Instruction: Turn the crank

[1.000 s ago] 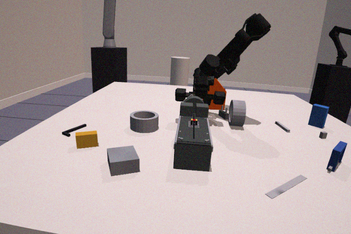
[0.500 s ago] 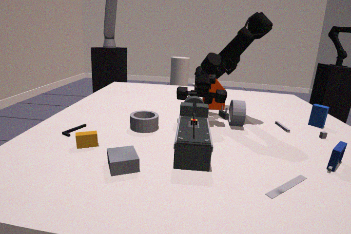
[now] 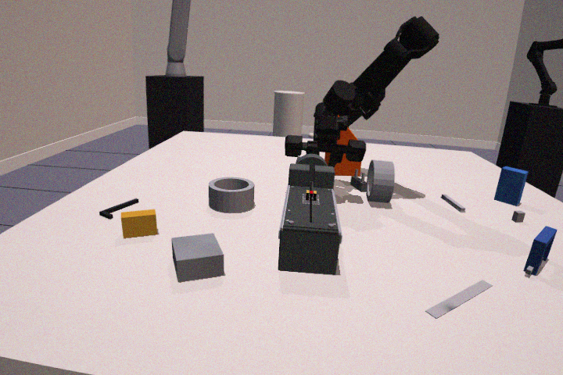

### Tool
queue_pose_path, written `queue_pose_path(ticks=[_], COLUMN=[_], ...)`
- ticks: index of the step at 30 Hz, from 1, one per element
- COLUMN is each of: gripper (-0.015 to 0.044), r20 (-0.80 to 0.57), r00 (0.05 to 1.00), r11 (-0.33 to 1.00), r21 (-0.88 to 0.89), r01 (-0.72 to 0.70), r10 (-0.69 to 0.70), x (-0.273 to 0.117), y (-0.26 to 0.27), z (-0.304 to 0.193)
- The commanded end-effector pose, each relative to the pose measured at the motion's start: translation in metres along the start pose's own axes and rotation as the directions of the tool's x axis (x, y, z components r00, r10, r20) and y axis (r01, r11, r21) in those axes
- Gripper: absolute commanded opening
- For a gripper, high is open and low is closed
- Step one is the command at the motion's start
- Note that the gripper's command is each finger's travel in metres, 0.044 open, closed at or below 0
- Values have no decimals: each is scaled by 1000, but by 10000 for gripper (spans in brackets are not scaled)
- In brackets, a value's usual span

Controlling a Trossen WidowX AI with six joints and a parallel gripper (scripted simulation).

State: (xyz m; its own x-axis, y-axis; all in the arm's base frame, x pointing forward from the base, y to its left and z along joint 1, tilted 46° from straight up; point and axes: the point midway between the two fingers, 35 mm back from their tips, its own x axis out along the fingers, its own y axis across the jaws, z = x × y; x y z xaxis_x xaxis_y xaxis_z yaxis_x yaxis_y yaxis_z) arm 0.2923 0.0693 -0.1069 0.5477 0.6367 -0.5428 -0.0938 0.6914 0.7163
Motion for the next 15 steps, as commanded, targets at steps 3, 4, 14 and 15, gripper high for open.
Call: queue_pose_path(ticks=[3,4,14,15], gripper=[0,0,0,0], r20=[10,10,11,11], r00=[1000,1000,1000,1000], r11=[1000,1000,1000,1000], r21=[-7,-7,-8,-8], r01=[-6,-6,-5,-5], r10=[6,6,6,5], x=[-6,-7,-11,-12], y=[1,1,0,-1], z=[6,6,10,11])
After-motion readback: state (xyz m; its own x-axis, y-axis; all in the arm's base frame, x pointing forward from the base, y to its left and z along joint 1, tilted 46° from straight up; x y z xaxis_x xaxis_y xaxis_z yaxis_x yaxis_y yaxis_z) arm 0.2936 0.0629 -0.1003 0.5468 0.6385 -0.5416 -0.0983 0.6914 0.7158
